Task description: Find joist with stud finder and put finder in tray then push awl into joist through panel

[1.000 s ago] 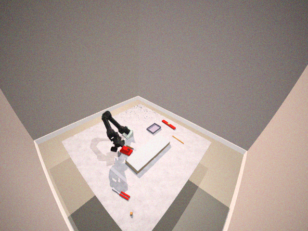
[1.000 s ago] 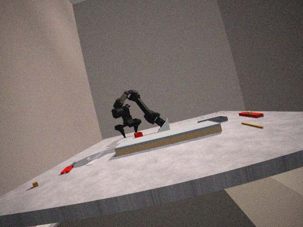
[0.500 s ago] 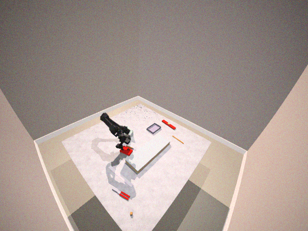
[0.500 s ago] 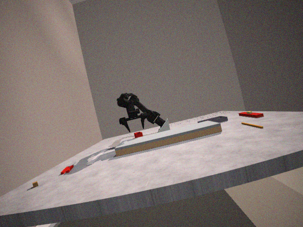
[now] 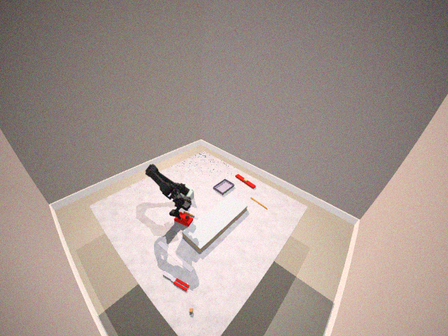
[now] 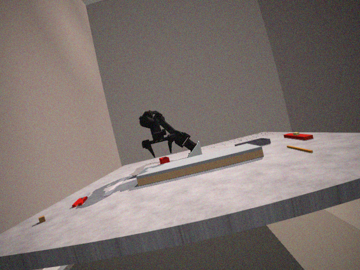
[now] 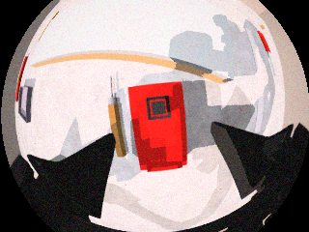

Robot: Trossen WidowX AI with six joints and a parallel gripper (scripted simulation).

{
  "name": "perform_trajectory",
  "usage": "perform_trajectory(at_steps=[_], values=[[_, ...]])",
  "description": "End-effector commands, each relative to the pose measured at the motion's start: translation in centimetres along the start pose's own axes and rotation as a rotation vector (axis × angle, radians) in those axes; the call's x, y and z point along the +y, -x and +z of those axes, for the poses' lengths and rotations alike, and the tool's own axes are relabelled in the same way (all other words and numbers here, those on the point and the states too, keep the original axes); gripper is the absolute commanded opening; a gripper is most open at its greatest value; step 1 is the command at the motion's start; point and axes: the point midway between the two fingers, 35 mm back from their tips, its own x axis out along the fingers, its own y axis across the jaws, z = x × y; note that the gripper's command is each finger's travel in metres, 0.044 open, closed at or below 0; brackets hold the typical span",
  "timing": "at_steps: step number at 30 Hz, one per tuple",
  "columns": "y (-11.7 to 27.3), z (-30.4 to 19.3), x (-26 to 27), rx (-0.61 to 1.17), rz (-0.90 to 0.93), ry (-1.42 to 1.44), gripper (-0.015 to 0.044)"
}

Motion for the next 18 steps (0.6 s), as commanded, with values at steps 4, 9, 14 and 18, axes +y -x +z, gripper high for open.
perform_trajectory(at_steps=[4,9,14,18], values=[[-1.1,-0.1,0.2,0.0,0.008,0.006,0.044],[-1.9,-0.3,0.1,0.0,0.008,0.003,0.044],[-2.7,-0.6,0.1,0.0,0.007,0.002,0.044],[-3.3,-0.8,0.1,0.0,0.006,0.004,0.044]])
